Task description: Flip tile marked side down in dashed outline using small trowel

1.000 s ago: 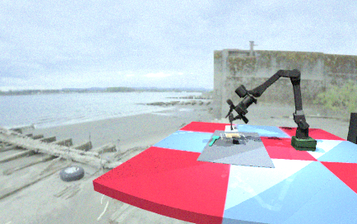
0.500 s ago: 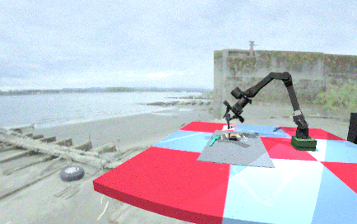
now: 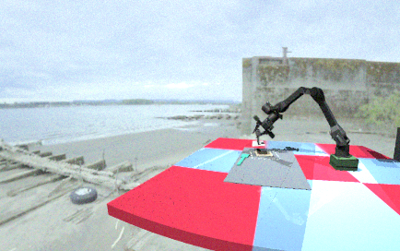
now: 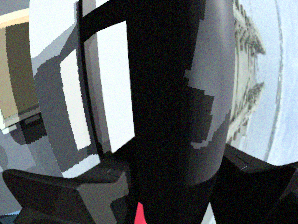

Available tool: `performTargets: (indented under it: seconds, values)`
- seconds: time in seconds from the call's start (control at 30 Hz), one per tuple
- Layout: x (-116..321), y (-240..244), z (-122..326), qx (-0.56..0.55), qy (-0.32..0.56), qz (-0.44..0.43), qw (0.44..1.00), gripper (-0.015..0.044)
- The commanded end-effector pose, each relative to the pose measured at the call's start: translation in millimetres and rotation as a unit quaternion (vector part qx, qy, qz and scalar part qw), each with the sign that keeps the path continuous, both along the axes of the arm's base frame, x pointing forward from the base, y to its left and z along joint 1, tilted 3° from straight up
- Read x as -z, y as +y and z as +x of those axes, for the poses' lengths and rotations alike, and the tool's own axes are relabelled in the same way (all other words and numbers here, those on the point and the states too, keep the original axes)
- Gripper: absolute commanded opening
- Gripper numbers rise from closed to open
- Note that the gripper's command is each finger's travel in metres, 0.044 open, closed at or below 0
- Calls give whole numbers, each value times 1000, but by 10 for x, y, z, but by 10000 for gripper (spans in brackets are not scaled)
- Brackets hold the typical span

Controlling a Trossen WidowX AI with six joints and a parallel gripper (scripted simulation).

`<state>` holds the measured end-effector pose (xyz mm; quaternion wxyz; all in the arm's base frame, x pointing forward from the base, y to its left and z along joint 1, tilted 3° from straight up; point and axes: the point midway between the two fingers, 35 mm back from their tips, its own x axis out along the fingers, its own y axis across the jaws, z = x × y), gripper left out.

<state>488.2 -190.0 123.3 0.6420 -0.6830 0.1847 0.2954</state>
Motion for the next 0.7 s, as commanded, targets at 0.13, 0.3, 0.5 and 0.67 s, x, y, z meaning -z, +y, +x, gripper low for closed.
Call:
performTargets:
  seconds: [0.13, 0.3, 0.5, 0.67]
  values:
    - [39, -461, 4, -14, -16, -5, 1000, 0]
    - [72, -754, -25, -25, -28, -11, 999, 0]
    - [121, -1091, -92, -37, -45, -19, 998, 0]
    - [152, -1129, -97, -38, -46, -20, 998, 0]
